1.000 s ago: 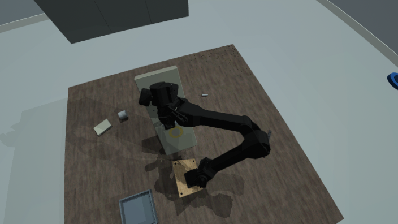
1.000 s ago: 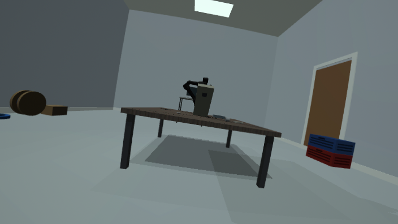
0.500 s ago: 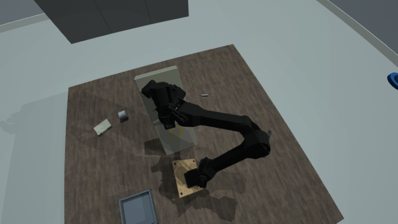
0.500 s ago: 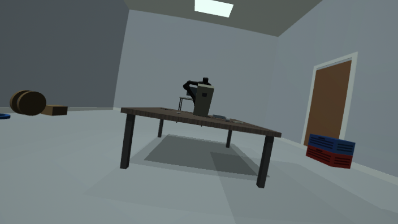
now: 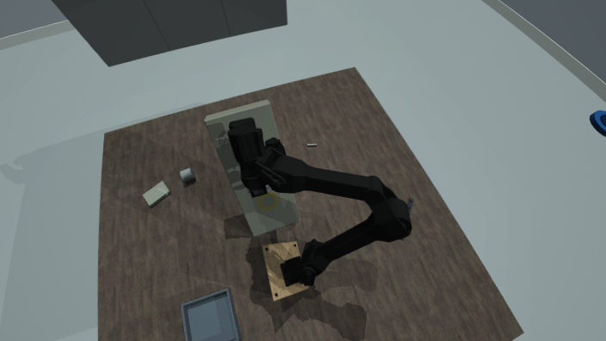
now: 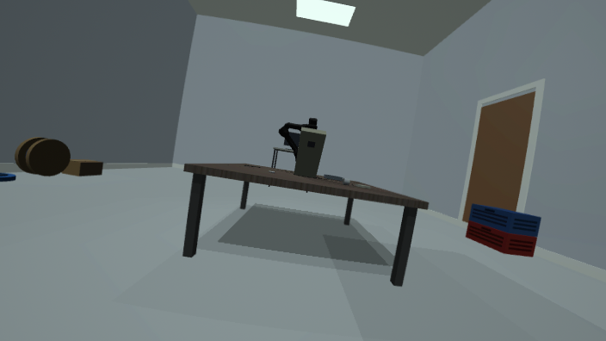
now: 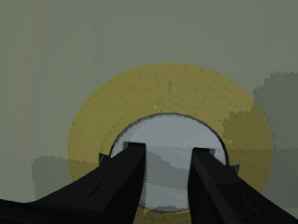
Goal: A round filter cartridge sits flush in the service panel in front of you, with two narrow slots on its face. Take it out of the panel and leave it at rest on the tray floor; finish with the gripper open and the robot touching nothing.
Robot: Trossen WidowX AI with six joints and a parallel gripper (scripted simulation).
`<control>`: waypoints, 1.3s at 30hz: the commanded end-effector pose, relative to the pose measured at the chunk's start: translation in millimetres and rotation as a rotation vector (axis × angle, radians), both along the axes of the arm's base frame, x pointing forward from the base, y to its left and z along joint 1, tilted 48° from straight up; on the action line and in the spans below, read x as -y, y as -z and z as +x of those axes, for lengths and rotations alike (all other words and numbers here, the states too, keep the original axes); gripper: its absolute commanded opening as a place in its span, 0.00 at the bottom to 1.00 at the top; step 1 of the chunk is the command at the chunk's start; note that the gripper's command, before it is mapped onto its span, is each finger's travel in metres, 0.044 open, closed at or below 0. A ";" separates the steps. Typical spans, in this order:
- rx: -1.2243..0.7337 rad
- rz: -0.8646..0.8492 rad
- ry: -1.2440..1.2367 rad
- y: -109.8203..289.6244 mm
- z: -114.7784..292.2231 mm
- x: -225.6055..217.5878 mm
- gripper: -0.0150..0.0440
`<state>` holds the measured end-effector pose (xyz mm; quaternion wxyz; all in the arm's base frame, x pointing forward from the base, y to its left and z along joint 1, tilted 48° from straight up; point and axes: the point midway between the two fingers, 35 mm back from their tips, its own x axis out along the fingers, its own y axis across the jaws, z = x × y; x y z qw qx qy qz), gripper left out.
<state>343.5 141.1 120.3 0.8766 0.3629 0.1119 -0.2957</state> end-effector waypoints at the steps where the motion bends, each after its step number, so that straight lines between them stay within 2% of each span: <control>1: 0.051 0.126 0.059 2.8 4.5 1.9 0.25; 7: 0.040 0.109 0.050 2.1 2.3 0.1 0.25; 25: 0.005 0.048 0.019 -29.3 -57.8 -32.2 0.25; 39: 0.005 0.048 0.019 -7.8 -76.0 -9.5 0.25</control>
